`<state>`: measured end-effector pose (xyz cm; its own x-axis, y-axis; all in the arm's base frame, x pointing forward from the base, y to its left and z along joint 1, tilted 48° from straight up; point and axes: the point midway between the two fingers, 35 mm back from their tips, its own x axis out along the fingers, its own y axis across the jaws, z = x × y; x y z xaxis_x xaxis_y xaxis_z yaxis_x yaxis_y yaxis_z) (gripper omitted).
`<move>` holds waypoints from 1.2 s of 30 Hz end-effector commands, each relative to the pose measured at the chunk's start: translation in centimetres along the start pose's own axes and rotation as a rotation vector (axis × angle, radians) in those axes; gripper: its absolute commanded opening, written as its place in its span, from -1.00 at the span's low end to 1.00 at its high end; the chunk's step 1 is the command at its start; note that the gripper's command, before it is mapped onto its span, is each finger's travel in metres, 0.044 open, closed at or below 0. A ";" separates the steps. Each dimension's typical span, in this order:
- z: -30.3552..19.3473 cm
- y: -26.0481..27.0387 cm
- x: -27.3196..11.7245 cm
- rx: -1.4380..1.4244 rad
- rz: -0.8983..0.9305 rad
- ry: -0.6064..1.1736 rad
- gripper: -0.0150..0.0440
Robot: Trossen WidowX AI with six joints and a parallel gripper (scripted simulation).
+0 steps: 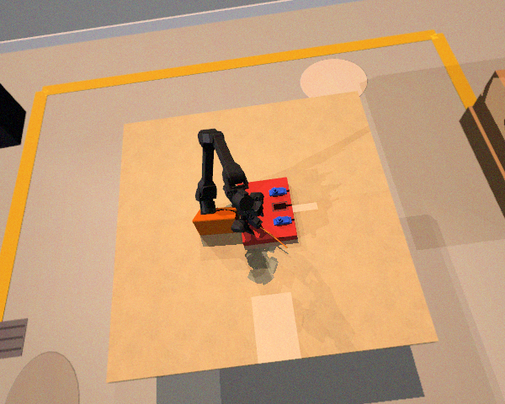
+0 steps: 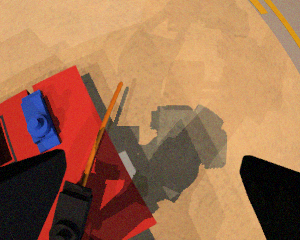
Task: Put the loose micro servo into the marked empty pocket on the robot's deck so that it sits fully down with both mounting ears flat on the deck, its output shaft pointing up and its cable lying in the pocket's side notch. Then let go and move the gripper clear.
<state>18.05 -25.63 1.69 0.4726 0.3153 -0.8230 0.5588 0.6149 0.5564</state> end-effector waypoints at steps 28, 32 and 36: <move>-6.6 6.9 5.5 0.257 0.081 0.556 1.00; -6.7 6.9 5.7 0.257 0.082 0.556 1.00; -6.9 7.0 6.0 0.257 0.082 0.556 1.00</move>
<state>20.04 -14.80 0.08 0.1308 0.7238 -0.6775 0.7116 0.4072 0.5725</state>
